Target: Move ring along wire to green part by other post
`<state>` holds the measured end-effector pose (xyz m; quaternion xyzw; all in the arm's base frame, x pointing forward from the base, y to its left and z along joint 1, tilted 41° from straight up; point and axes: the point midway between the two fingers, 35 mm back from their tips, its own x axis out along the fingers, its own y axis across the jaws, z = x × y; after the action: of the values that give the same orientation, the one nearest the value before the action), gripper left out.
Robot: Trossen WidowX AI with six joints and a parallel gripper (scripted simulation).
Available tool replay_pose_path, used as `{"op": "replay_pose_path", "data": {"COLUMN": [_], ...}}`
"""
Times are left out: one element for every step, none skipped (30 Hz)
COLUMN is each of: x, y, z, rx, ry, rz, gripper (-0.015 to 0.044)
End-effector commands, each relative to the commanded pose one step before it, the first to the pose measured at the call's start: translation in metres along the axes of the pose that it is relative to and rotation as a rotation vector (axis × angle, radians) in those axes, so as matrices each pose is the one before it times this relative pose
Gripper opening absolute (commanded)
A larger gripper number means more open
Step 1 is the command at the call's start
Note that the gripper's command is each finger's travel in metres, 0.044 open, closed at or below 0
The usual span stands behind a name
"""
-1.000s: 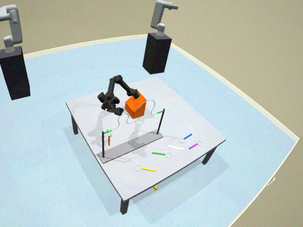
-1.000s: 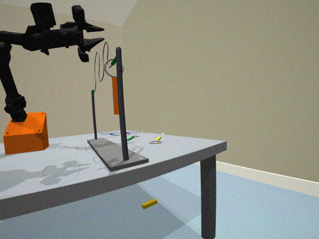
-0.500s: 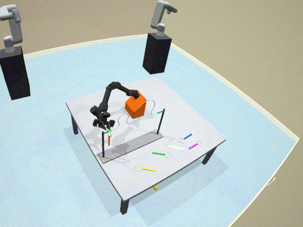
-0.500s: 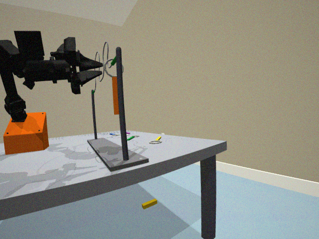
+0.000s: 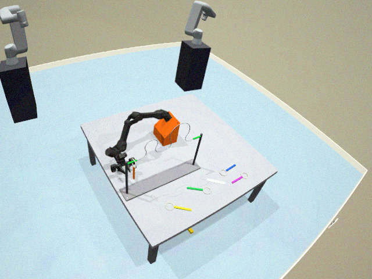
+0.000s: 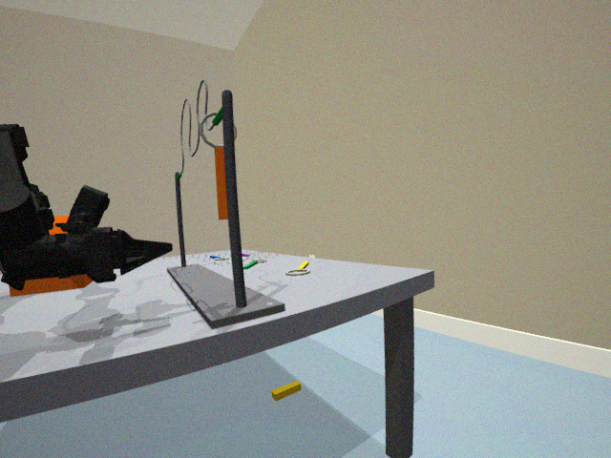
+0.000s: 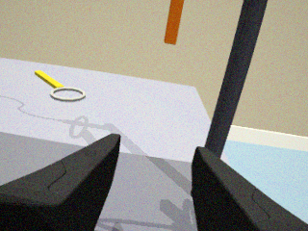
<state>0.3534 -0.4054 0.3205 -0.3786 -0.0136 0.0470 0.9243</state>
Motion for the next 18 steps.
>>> {"op": "replay_pose_path", "data": {"x": [-0.00040, 0.00411, 0.00676, 0.00873, 0.00869, 0.00831, 0.00616, 0.00364, 0.00120, 0.00000, 0.00000, 0.00000, 0.00000, 0.00000, 0.00000, 0.00000, 0.00000, 0.00000], "y": [-0.00069, -0.00034, -0.00046, -0.00043, -0.00022, -0.00001, 0.00013, 0.00013, 0.00005, 0.00000, 0.00000, 0.00000, 0.00000, 0.00000, 0.00000, 0.00000, 0.00000, 0.00000], "z": [-0.00196, 0.00382, 0.00645, 0.00866, 0.00901, 0.00900, 0.00694, 0.00420, 0.00141, 0.00000, 0.00000, 0.00000, 0.00000, 0.00000, 0.00000, 0.00000, 0.00000, 0.00000], "rx": [0.0113, 0.0000, 0.0001, 0.0001, 0.0002, 0.0003, 0.0003, 0.0002, 0.0001, 0.0000, 0.0000, 0.0000, 0.0000, 0.0000, 0.0000, 0.0000, 0.0000, 0.0000], "ry": [-0.01359, -0.00023, -0.00043, -0.00066, -0.00078, -0.00086, -0.00072, -0.00046, -0.00016, 0.00000, 0.00000, 0.00000, 0.00000, 0.00000, 0.00000, 0.00000, 0.00000, 0.00000], "rz": [0.01058, -0.00021, -0.00040, -0.00061, -0.00071, -0.00079, -0.00066, -0.00042, -0.00014, 0.00000, 0.00000, 0.00000, 0.00000, 0.00000, 0.00000, 0.00000, 0.00000, 0.00000], "gripper": [0.0160, 0.0160, 0.0160, 0.0160, 0.0160, 0.0160, 0.0160, 0.0160, 0.0160, 0.0160, 0.0160, 0.0160, 0.0160, 0.0160, 0.0160, 0.0160, 0.0160, 0.0160]}}
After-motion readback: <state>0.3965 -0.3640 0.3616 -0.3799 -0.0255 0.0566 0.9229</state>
